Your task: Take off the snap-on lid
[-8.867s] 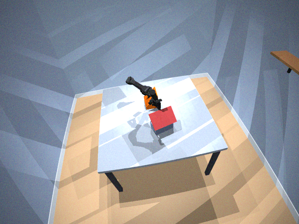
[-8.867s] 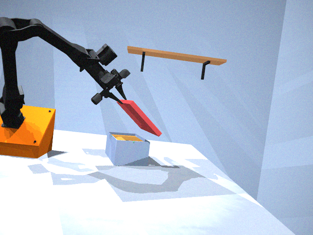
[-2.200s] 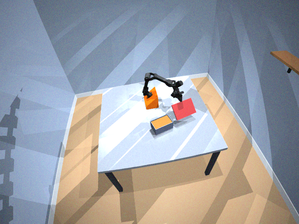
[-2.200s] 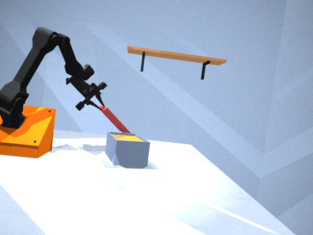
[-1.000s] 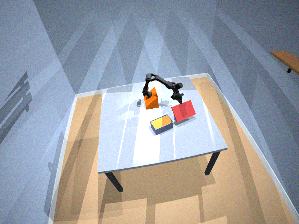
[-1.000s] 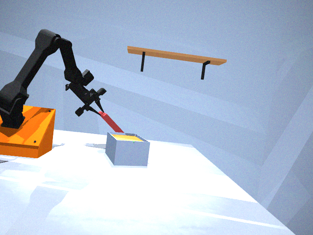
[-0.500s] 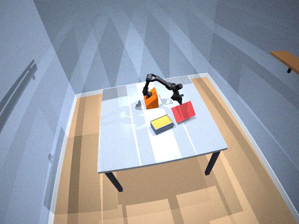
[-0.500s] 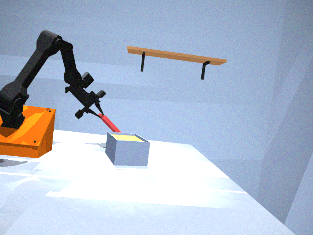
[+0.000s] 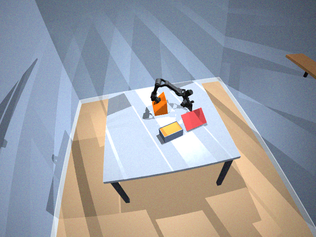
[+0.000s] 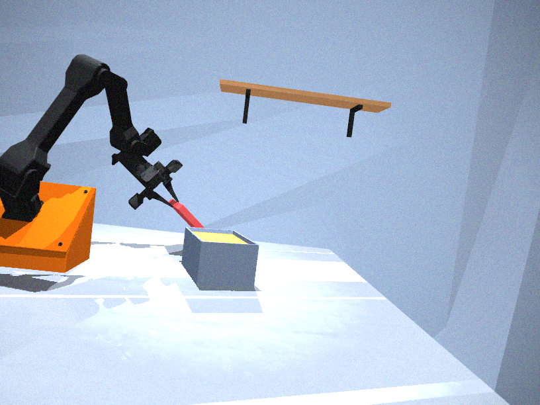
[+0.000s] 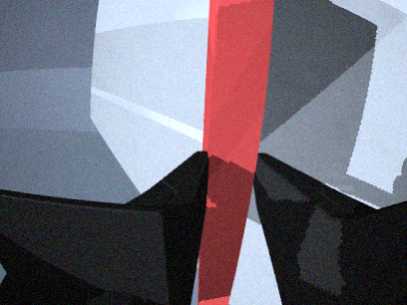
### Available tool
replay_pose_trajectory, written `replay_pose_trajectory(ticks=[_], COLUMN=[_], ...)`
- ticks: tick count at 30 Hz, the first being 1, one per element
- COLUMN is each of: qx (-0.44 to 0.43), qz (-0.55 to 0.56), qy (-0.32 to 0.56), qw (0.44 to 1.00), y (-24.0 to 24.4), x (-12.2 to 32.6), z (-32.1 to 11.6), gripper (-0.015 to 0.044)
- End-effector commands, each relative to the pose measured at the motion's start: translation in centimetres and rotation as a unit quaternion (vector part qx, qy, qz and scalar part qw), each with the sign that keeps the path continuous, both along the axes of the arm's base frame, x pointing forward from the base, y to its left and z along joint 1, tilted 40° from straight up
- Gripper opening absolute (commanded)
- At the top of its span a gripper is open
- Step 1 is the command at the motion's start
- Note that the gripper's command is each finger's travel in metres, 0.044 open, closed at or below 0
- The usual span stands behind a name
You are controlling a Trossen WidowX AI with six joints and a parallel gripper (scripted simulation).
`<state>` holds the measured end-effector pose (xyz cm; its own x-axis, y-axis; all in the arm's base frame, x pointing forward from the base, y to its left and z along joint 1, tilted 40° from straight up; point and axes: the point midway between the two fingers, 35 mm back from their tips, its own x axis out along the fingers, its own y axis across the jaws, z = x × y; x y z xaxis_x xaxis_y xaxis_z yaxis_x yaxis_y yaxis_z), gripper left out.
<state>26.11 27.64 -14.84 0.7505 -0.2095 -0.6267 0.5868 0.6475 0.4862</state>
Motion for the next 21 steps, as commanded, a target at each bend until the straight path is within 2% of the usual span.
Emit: replay_pose_trajectory(ticks=[1,21], qx=[0.005,0.004], qz=[0.002,0.002], qy=[-0.002,-0.002], qw=[1.000,1.000], y=[0.1,-0.9], x=[0.1,0.2], z=[0.0,-1.3], gripper=[0.0000,0.0000])
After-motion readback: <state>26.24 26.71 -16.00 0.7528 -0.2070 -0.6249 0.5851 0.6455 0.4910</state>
